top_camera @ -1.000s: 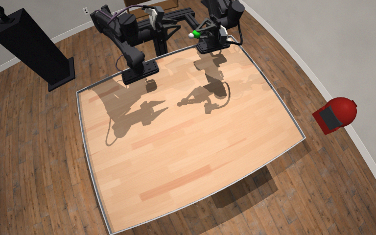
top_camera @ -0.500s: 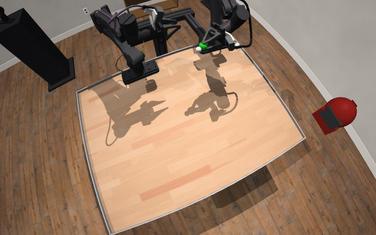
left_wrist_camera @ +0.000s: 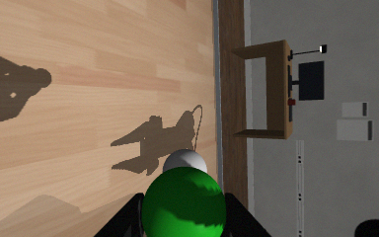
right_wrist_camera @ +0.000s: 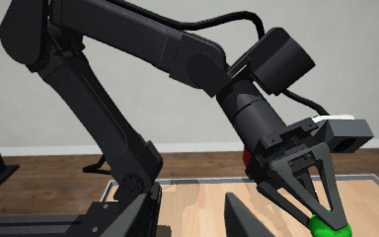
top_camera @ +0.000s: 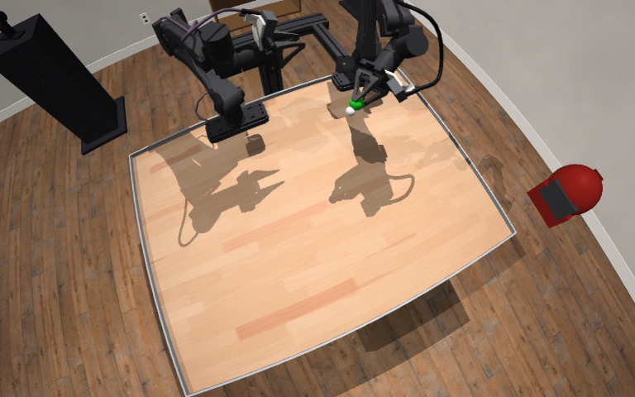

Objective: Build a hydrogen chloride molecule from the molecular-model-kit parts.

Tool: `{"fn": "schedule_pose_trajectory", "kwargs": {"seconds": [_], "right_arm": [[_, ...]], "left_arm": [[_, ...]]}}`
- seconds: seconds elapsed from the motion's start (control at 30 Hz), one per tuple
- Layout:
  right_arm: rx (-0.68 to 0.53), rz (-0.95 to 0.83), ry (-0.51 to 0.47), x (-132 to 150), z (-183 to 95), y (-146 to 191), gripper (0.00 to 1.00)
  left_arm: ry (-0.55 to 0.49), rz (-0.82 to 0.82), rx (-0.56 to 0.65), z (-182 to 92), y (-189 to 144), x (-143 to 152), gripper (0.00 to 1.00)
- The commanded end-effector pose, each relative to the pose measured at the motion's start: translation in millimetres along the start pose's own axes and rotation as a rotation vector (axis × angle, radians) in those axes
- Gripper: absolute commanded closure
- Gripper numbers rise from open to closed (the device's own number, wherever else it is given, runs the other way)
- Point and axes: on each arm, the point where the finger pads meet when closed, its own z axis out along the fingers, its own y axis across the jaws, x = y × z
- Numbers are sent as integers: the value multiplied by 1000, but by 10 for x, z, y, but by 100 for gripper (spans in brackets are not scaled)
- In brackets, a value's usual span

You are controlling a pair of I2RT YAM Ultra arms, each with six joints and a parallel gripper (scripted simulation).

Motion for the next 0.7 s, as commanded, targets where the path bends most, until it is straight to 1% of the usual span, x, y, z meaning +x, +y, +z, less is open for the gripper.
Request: {"fn": "schedule_pose_trajectory", "kwargs": {"seconds": [0.0, 0.1, 0.17, 0.3, 0.5, 0.67], "right_arm": [[4, -51, -15, -163, -13, 13, 64], [4, -51, -15, -163, -13, 13, 64], [4, -51, -15, -163, -13, 13, 64], [4, -51, -15, -163, -13, 13, 64], [4, -50, -15, -163, -13, 13, 64], [4, -50, -15, -163, -13, 13, 64]], "left_arm": [[4, 101, -131, 48, 123, -116, 100], [18, 139, -213, 82, 272, -175, 100], [18, 139, -213, 82, 272, -175, 100], [45, 194, -317, 110, 465, -255, 100], [124, 288, -482, 125, 778, -322, 100], [221, 374, -617, 102, 1042, -359, 100]]}}
